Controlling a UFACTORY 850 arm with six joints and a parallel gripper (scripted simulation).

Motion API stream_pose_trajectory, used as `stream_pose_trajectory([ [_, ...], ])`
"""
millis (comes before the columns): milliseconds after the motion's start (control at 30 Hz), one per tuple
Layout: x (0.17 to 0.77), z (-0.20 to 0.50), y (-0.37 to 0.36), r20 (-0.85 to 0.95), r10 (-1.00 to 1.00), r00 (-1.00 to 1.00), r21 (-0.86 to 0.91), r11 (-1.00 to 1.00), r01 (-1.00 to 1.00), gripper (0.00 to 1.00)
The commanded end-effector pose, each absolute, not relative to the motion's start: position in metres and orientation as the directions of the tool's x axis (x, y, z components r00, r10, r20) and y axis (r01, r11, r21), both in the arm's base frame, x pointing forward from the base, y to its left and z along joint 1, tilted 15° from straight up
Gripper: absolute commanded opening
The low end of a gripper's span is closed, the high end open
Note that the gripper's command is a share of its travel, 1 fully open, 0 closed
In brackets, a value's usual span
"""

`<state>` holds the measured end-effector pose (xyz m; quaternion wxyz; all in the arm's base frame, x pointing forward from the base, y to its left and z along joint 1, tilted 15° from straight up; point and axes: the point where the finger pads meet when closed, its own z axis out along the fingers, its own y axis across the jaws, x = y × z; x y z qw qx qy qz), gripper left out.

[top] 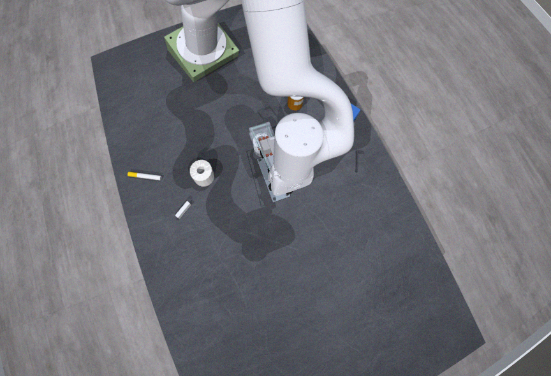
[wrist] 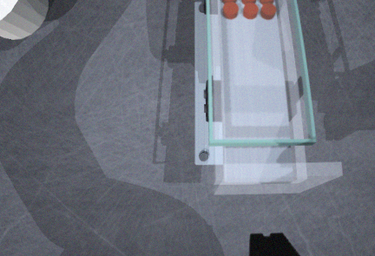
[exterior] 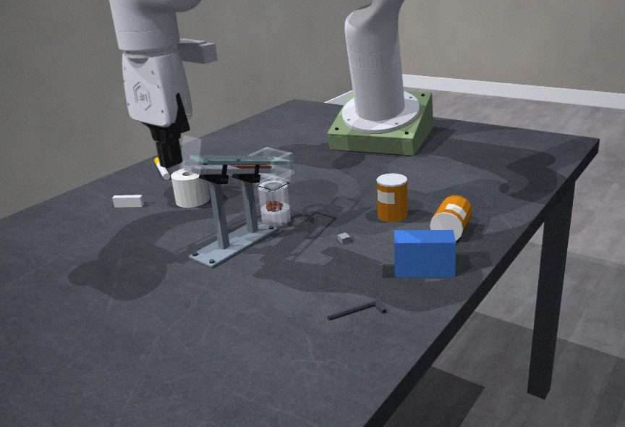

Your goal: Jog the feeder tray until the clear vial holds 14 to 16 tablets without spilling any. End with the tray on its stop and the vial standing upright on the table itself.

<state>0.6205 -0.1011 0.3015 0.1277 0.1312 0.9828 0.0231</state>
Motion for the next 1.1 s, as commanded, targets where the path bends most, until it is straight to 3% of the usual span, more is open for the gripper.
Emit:
stream_pose_trajectory([
  [0, 0.621, 0.303, -0.101, -0.247, 0.264, -0.932, 0.079, 0.965, 0.252, 0.00],
  [1067, 0.597, 0.286, -0.094, -0.247, 0.264, -0.932, 0.079, 0.965, 0.252, 0.00],
])
